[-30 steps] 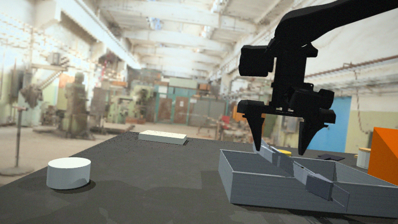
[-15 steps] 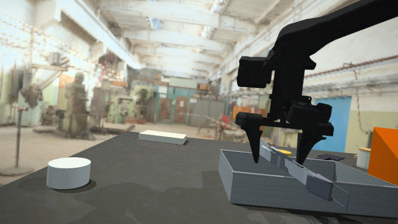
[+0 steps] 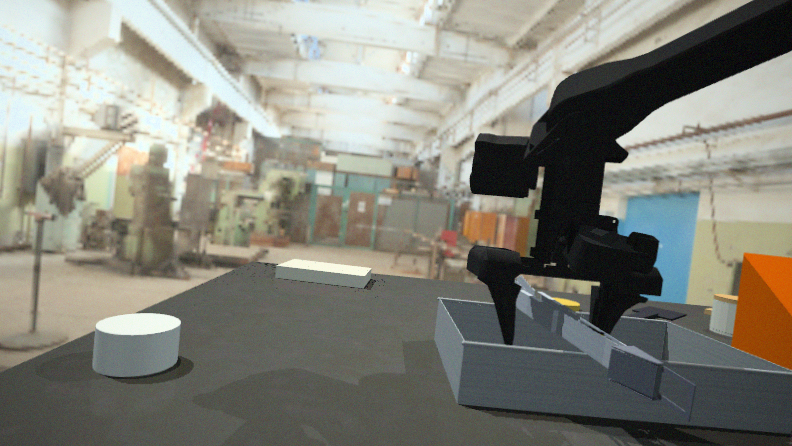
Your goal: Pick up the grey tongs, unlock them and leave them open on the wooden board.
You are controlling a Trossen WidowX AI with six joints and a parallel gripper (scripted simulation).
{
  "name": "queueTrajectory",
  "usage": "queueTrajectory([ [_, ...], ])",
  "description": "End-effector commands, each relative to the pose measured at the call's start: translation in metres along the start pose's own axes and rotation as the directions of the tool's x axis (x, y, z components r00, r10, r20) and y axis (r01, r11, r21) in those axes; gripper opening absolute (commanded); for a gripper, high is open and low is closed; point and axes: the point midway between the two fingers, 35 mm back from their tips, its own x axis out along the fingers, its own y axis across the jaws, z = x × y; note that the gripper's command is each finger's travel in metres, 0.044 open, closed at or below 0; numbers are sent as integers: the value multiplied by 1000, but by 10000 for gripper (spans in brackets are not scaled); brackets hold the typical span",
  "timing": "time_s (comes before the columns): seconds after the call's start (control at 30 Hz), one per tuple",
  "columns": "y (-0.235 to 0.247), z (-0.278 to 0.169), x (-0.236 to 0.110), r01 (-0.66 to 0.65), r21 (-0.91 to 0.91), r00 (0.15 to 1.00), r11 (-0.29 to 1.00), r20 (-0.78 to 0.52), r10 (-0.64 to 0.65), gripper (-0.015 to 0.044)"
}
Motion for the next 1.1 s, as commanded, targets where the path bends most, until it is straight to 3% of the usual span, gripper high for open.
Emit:
queueTrajectory([
  [0.0, 2, 0, 7, -2, 8, 1000, 1000, 6, 2, 440],
  [0.03, 2, 0, 7, -2, 8, 1000, 1000, 6, 2, 440],
  [0.43, 0, 0, 3, -1, 0, 1000, 1000, 1, 1, 125],
  [0.93, 0, 0, 3, -1, 0, 1000, 1000, 1, 1, 25],
  [1.07, 0, 0, 3, -1, 0, 1000, 1000, 1, 1, -80],
])
